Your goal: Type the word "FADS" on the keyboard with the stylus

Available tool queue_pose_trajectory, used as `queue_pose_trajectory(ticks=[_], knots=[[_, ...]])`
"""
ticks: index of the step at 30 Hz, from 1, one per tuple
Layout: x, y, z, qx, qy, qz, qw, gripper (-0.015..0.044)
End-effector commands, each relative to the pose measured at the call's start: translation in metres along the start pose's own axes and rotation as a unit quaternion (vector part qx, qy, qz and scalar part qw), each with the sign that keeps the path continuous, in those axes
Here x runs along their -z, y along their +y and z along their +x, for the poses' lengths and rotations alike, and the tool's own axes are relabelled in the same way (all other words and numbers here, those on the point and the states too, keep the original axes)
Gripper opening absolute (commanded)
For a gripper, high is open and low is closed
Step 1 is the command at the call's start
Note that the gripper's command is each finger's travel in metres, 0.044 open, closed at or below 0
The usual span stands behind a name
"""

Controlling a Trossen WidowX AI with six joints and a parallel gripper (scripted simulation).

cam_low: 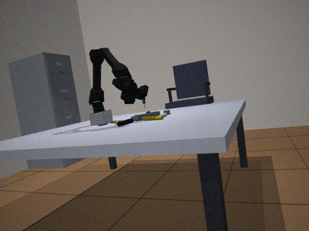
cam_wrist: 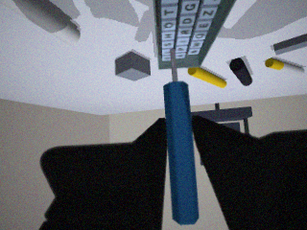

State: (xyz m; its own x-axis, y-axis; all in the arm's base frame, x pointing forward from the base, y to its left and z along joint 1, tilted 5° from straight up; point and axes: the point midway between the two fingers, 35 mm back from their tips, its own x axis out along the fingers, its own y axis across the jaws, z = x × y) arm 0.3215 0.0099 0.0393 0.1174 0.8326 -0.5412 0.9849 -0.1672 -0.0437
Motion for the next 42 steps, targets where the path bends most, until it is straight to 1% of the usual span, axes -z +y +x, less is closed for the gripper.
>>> queue_pose_trajectory(ticks=[1, 4, 12, 15, 16, 42], knots=[[-0.014, -0.002, 0.008, 0.002, 0.003, 0.003, 1.0, 0.0], [-0.024, -0.003, 0.014, 0.002, 0.003, 0.003, 1.0, 0.0], [-0.025, -0.003, 0.015, 0.002, 0.003, 0.003, 1.0, 0.0], [-0.027, -0.001, 0.016, 0.002, 0.003, 0.003, 1.0, 0.0079], [-0.027, 0.0, 0.016, 0.002, 0.003, 0.003, 1.0, 0.0081], [-0.036, 0.0, 0.021, 0.002, 0.003, 0.003, 1.0, 0.0081]])
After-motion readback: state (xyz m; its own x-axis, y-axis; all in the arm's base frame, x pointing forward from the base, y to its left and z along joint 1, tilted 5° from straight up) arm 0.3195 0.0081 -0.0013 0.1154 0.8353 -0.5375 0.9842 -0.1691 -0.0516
